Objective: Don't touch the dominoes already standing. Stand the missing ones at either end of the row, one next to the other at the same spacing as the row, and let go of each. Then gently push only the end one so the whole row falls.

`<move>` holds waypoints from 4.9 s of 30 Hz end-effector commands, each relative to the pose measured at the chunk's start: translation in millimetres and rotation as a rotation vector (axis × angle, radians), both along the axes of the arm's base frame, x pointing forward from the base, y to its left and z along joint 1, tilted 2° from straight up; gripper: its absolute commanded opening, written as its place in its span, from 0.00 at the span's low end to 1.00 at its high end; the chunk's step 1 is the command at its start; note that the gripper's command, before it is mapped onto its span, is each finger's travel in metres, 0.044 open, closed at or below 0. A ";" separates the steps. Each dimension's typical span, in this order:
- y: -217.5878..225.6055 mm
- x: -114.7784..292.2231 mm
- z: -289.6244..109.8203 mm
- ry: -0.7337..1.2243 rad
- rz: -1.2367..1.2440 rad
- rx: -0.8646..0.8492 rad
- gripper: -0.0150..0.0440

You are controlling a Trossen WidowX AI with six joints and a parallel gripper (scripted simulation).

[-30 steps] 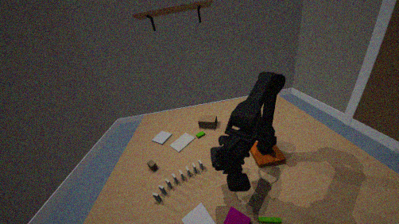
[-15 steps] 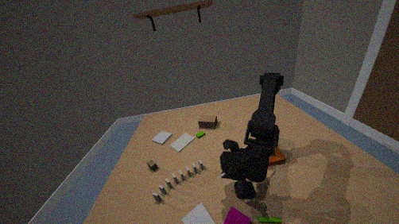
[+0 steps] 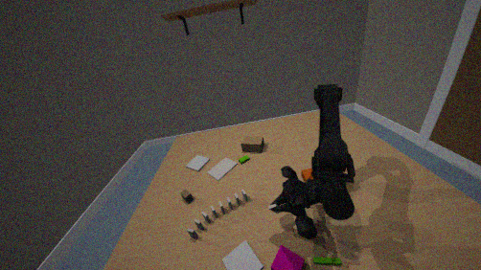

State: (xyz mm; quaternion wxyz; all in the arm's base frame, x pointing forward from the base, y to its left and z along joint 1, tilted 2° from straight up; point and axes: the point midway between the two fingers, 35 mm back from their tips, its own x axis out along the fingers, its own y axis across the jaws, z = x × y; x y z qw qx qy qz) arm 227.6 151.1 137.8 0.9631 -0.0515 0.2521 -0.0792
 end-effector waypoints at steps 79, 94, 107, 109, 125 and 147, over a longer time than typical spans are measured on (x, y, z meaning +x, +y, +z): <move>1.7 -25.6 -65.0 -0.452 -0.051 0.112 0.29; -4.9 -24.6 -88.0 -0.452 -0.049 0.109 0.29; -15.3 -25.5 -102.9 -0.454 -0.046 0.106 0.29; -17.1 -25.7 -104.7 -0.454 -0.046 0.106 0.29; -18.6 -25.9 -105.9 -0.454 -0.046 0.106 0.43; -16.9 -26.0 -66.9 -0.457 -0.048 0.108 1.00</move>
